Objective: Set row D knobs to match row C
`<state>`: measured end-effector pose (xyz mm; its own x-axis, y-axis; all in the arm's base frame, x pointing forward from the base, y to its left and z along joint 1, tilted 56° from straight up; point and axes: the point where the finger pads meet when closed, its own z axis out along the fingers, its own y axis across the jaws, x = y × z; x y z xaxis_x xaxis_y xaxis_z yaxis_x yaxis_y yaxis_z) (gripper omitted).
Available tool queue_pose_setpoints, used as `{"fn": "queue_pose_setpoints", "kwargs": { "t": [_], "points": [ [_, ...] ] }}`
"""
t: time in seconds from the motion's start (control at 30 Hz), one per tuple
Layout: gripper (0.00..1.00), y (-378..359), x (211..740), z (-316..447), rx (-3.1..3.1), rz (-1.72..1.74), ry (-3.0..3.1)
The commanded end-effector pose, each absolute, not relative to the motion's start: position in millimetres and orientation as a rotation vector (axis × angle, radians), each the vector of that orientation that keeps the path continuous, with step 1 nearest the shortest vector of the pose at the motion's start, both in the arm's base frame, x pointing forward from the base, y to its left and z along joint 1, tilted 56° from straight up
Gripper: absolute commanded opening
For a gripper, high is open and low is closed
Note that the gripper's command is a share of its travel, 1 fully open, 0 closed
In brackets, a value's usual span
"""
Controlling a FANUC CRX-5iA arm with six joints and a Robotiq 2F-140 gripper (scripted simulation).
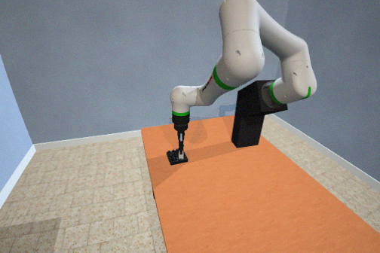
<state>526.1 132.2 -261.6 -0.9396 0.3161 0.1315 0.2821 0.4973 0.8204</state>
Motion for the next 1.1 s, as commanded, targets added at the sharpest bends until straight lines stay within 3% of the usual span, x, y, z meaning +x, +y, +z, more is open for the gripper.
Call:
{"fn": "queue_pose_setpoints", "kwargs": {
  "t": [0.0, 1.07],
  "points": [
    [0.12, 134.2, 526.7, -263.3, 0.537, 1.461, 2.687],
    [0.12, 139.9, 528.1, -267.2, 0.537, 1.461, 2.687]
  ]
}}
